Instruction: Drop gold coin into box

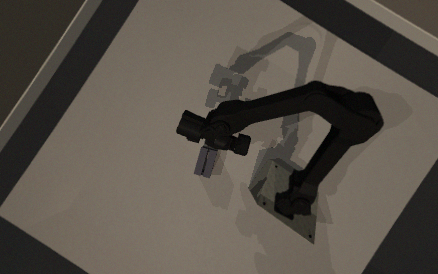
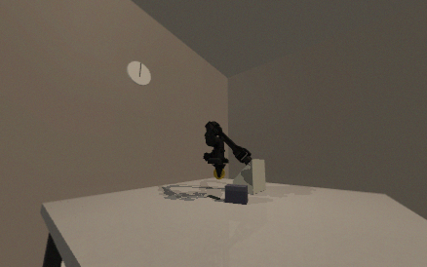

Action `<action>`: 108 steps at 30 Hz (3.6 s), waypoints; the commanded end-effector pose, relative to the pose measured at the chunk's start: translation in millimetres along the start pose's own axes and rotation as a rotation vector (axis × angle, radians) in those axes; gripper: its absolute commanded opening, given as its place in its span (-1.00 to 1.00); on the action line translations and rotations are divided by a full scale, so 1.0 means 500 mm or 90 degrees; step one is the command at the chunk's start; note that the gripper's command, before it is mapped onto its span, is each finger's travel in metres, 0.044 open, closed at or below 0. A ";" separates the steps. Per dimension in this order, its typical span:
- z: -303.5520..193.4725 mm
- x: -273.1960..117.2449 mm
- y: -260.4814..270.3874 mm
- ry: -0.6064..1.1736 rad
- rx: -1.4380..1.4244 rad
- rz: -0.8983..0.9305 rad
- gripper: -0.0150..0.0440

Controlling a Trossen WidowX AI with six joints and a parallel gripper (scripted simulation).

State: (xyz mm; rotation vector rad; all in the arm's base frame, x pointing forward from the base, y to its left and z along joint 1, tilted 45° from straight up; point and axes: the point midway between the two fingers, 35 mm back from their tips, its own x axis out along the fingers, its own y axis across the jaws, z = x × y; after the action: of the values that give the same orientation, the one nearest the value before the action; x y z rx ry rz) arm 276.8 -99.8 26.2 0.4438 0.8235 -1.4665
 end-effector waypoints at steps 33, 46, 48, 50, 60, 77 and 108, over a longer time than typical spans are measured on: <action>-0.178 0.002 0.048 0.001 0.001 -0.001 -0.49; -0.186 0.002 0.048 -0.002 -0.001 -0.001 -0.49; -0.187 0.002 0.048 -0.002 -0.001 -0.001 -0.49; -0.189 0.002 0.048 -0.002 -0.001 -0.001 -0.49; -0.195 0.003 0.049 -0.002 0.003 -0.001 -0.48; -0.194 0.013 0.049 -0.003 -0.001 -0.001 -0.49; -0.194 0.037 0.049 -0.002 0.002 -0.001 0.04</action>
State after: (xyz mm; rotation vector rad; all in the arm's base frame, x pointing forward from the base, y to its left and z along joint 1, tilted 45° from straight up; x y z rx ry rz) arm 278.0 -40.9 -56.5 0.4429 0.8199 -1.4687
